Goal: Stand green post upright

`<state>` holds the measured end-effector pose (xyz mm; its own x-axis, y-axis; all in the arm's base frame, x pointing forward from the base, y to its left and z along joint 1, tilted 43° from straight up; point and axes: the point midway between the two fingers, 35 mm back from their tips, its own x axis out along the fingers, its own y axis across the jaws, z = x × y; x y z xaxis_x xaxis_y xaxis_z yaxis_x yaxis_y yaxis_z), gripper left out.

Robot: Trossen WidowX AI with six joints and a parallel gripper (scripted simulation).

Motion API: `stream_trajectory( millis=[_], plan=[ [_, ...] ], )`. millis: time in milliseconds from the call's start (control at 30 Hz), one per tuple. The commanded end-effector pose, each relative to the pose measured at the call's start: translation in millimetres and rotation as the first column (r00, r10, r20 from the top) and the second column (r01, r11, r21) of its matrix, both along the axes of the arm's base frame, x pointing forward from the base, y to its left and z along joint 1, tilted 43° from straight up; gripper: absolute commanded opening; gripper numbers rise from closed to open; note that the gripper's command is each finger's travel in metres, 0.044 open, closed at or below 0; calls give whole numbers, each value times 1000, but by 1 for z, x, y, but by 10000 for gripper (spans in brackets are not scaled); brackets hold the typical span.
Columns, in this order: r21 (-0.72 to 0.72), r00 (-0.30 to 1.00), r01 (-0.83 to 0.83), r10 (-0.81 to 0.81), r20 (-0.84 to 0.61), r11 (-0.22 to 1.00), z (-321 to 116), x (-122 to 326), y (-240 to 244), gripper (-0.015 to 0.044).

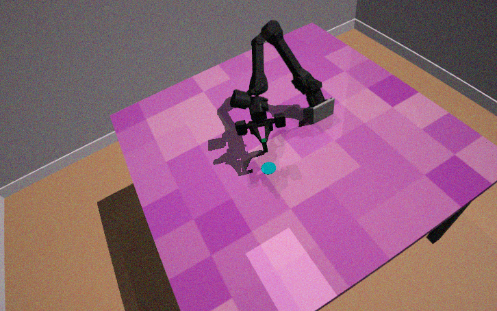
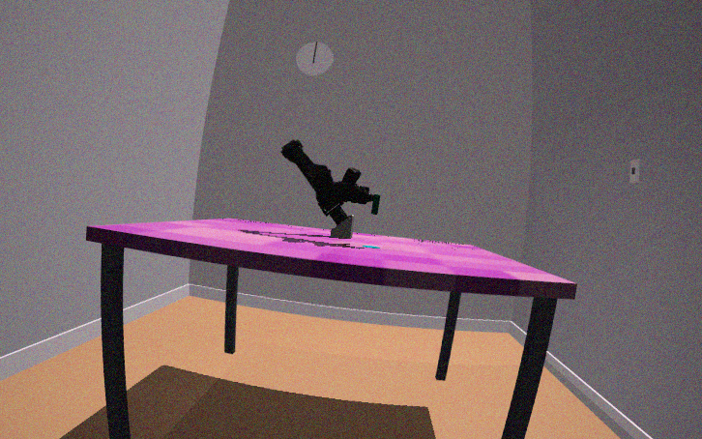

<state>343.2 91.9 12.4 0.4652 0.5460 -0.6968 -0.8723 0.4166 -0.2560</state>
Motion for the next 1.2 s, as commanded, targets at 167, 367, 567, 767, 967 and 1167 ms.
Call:
stream_trajectory(
  millis=[167,367,567,767,967,1167],
  plan=[
    [4,1000,-9,9,9,1000,1,-1,1,23],
    [4,1000,-9,9,9,1000,1,-1,1,23],
    [-1,1000,-11,11,7,1000,-16,0,-15,23],
    [-3,1000,-11,11,5,1000,-38,-3,-36,23],
    [-1,1000,-10,10,6,1000,-60,-9,-56,23],
    [-2,1000,-6,6,5,1000,-70,-10,-64,23]
  ],
)
